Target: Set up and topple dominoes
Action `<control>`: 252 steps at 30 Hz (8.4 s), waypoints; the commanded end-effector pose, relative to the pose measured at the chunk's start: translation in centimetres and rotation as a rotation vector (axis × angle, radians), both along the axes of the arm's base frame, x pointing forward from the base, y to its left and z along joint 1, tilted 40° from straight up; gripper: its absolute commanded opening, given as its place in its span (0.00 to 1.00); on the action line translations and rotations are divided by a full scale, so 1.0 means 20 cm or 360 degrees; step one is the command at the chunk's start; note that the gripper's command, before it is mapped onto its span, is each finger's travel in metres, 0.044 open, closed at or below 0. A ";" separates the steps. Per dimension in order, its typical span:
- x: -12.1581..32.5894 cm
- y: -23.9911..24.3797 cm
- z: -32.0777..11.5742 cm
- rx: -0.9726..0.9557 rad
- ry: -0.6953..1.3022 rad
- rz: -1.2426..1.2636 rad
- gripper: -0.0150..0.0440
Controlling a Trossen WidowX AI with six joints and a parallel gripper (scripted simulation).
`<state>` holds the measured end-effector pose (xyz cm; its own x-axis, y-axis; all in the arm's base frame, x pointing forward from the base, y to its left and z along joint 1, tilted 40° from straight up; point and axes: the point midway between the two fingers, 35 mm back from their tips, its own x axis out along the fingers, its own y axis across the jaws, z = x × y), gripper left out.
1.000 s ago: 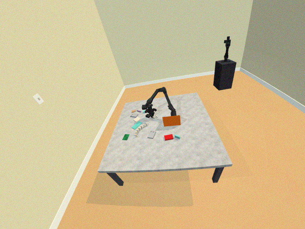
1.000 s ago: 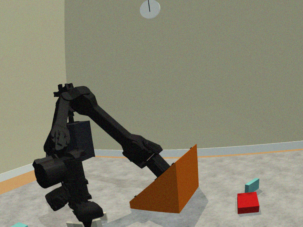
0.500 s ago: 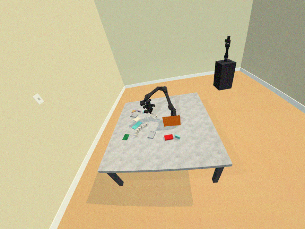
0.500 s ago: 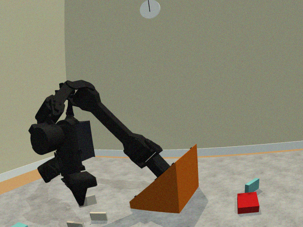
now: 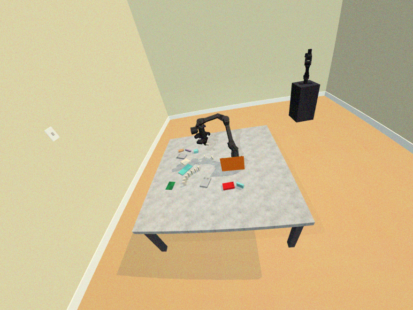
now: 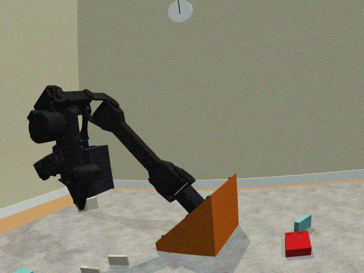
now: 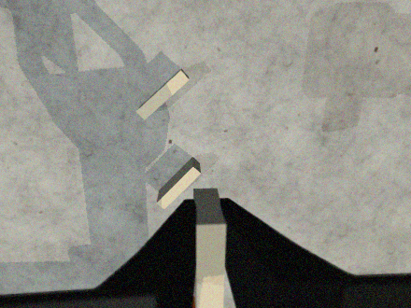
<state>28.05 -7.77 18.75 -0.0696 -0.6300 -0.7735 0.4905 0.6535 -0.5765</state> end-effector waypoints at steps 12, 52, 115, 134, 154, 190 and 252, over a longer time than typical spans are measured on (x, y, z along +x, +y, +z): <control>-0.44 -0.31 0.32 0.0024 0.0493 0.0587 0.30; -0.39 -0.39 -0.01 0.0576 -0.0381 0.0781 0.30; -0.63 -0.40 0.20 -0.0660 -0.1409 0.2065 0.30; -0.63 -0.43 0.18 -0.0659 -0.1409 0.2064 0.30; -0.63 -0.63 0.00 -0.0657 -0.1407 0.2059 0.30; -0.64 -0.77 -0.24 -0.0652 -0.1407 0.2051 0.44; -0.47 -0.49 0.11 -0.0152 -0.1072 -0.1289 1.00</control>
